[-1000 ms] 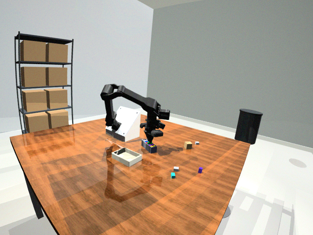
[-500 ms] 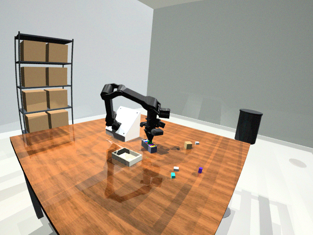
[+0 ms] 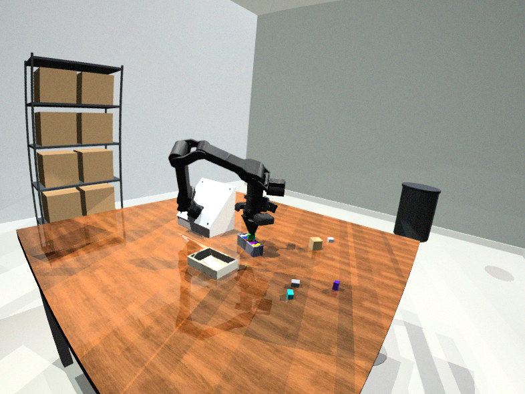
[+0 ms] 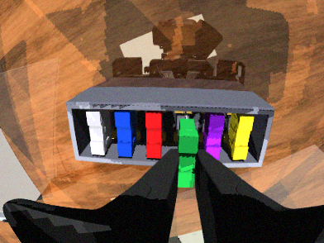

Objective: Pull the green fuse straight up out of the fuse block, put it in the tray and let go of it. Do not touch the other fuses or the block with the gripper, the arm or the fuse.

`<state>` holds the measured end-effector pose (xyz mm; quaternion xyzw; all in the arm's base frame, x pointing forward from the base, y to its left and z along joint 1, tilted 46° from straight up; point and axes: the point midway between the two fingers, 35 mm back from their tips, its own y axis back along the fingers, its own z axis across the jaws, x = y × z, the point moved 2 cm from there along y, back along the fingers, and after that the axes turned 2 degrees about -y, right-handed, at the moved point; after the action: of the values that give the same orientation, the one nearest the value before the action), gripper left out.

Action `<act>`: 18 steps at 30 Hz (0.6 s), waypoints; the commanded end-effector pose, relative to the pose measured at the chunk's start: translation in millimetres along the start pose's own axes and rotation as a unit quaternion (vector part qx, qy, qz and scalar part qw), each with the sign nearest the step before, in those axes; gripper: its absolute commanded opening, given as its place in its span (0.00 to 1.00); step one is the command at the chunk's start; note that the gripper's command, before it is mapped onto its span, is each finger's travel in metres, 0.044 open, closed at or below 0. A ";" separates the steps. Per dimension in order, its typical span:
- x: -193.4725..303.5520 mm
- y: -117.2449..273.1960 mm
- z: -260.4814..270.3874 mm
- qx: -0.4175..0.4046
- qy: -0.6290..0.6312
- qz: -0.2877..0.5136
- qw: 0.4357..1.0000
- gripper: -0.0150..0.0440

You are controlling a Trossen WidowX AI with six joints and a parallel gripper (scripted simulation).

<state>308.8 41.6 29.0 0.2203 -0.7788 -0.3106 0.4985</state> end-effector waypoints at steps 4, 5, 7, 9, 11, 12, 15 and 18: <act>-0.2 4.5 -0.4 -0.001 -0.003 -0.002 1.000 0.25; -0.1 5.0 -0.4 -0.001 -0.003 -0.002 1.000 0.25; -0.1 6.0 -0.3 -0.001 -0.003 -0.002 1.000 0.25; -0.1 7.0 -0.3 -0.001 -0.003 -0.002 1.000 0.25; 0.0 7.9 -0.3 -0.001 -0.003 -0.002 1.000 0.25; 0.0 8.4 -0.2 -0.001 -0.003 -0.002 1.000 0.25; 0.1 9.8 -0.2 -0.001 -0.003 -0.001 1.000 0.25; 0.1 11.0 -0.1 -0.001 -0.003 -0.001 1.000 0.25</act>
<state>308.2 47.7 35.3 0.2203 -0.7786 -0.3100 0.4991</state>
